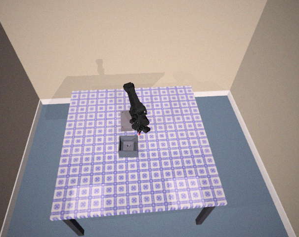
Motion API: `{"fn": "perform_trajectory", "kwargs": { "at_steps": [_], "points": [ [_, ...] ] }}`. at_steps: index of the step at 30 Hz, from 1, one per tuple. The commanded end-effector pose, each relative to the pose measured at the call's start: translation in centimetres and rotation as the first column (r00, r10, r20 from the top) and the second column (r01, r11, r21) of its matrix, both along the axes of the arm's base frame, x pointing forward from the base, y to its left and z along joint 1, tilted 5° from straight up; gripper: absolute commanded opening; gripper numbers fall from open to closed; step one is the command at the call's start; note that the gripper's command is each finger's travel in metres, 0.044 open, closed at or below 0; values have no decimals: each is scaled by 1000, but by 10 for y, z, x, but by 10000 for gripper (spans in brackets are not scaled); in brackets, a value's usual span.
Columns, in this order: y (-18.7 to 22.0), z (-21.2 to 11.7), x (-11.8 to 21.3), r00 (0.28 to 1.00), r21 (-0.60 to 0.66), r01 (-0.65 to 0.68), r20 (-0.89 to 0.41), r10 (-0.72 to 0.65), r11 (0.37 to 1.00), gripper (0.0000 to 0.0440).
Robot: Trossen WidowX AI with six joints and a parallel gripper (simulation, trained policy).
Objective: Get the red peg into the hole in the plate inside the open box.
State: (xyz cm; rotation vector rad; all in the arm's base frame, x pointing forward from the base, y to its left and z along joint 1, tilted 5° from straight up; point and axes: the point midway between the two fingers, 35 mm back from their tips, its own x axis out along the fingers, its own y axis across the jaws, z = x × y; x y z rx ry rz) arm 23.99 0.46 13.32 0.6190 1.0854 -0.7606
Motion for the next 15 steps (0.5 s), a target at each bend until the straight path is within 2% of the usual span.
{"fn": "perform_trajectory", "kwargs": {
  "at_steps": [1,15],
  "points": [
    [-12,1,6,1000,-7,17,-9,-17,1000,0],
    [-56,2,32,995,-1,99,20,-99,995,0]
  ]
}}
